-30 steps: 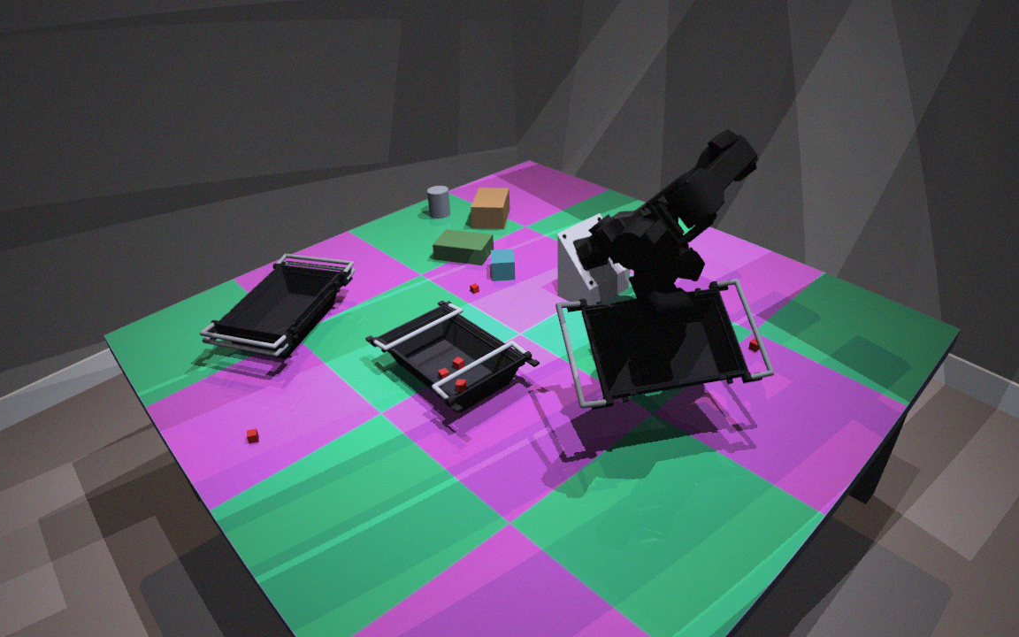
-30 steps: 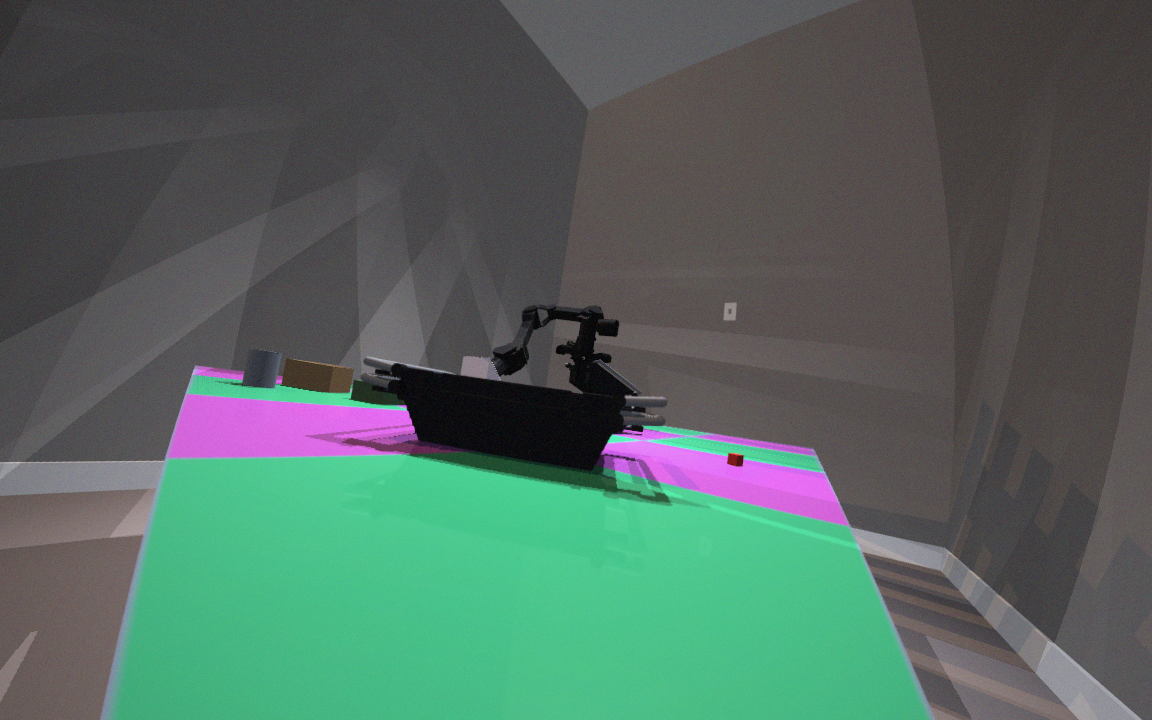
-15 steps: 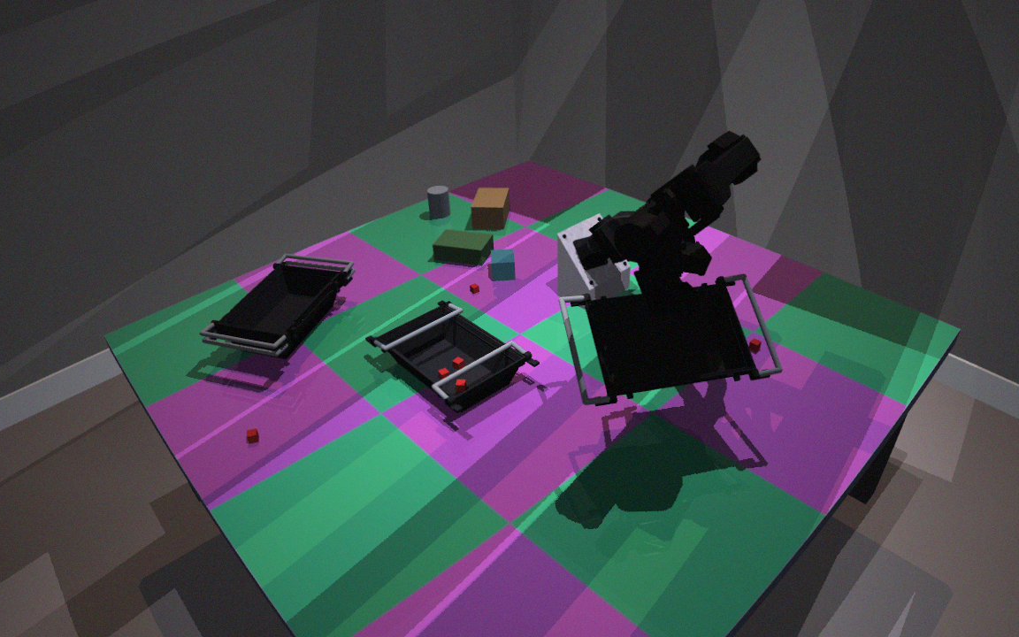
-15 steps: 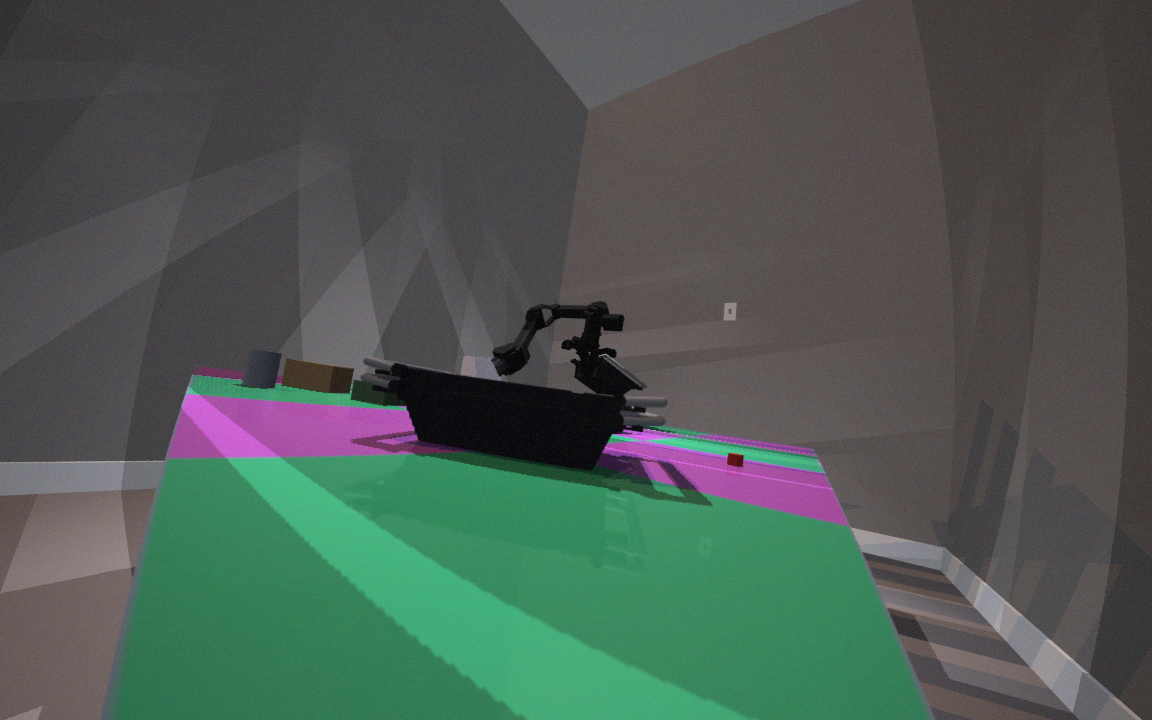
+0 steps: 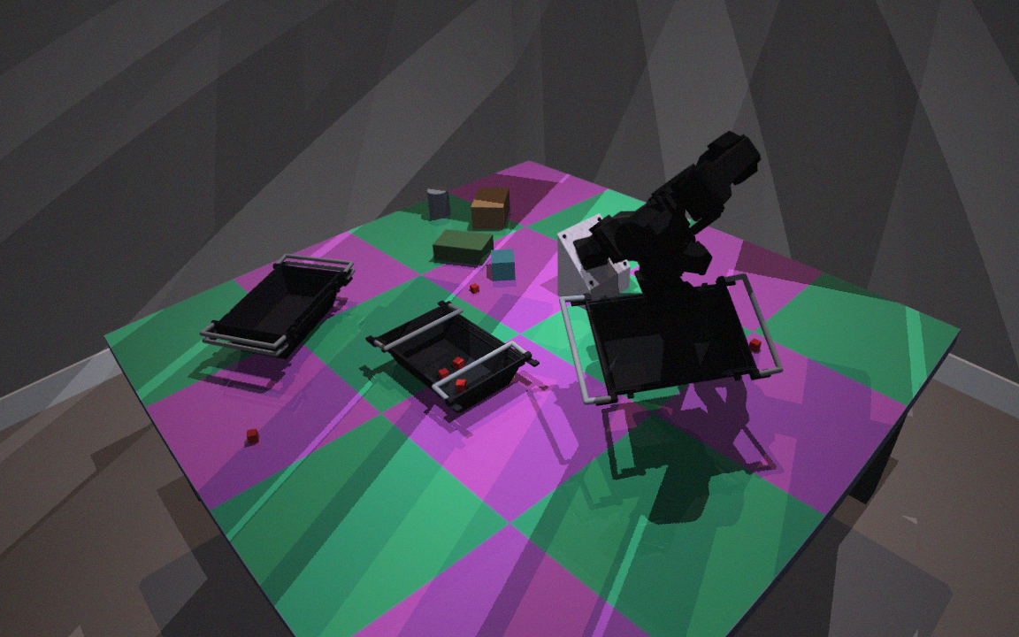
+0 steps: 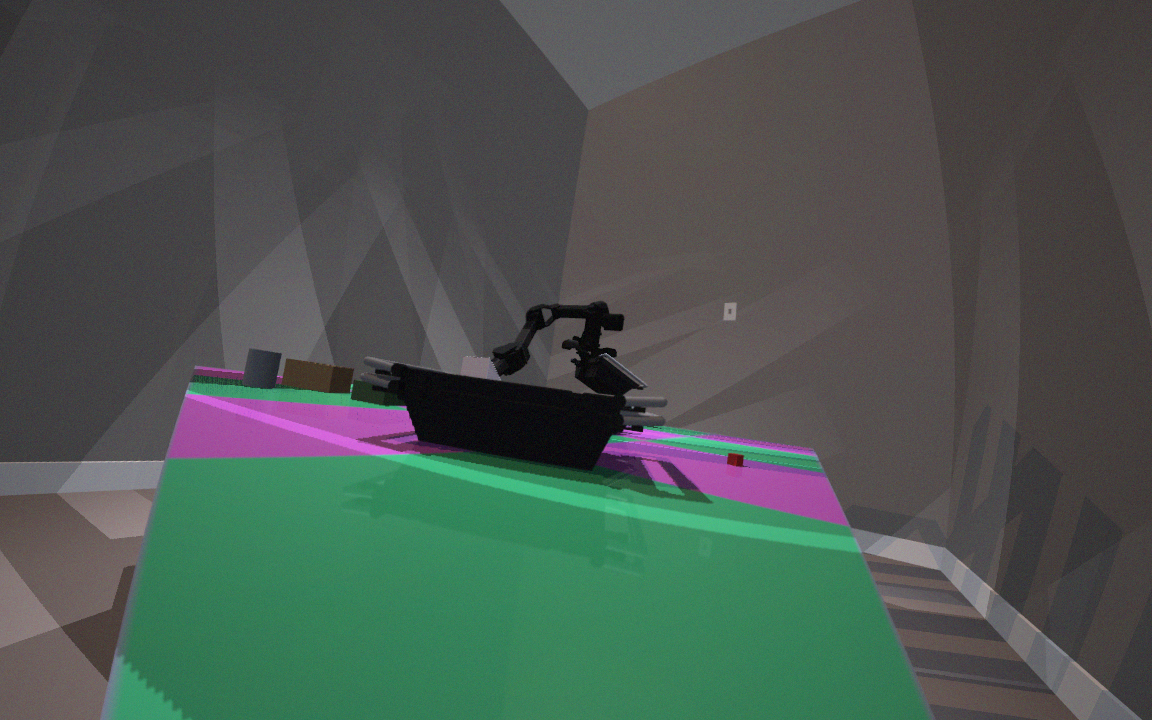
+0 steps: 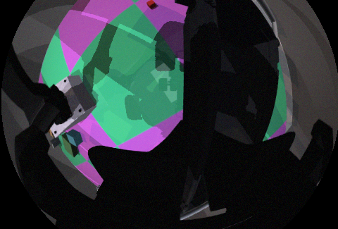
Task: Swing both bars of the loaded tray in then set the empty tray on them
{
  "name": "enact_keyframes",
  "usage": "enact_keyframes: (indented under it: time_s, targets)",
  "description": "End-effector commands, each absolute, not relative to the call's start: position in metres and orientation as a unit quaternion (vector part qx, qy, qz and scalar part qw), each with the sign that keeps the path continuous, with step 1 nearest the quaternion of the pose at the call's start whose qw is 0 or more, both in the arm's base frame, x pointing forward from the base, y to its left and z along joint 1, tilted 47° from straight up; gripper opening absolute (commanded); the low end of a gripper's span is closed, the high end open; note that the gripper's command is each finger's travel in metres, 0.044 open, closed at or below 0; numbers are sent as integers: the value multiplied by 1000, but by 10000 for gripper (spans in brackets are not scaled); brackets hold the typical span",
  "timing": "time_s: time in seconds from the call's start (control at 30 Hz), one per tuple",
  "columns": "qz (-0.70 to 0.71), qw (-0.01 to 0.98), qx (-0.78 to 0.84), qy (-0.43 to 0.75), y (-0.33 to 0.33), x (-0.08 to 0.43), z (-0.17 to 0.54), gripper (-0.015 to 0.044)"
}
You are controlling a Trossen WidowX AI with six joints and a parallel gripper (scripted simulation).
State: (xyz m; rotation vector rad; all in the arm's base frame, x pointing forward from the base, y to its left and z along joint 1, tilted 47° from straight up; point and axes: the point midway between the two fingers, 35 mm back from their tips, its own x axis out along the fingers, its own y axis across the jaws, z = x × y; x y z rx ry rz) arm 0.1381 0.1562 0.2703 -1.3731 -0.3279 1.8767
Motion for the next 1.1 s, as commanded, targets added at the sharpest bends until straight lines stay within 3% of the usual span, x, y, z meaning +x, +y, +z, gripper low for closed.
enact_keyframes:
  time_s: [0.0,1.07]
  targets:
    - [734,389,-541,-135,156,139,274,0]
    - [740,474,-477,21,118,242,230,0]
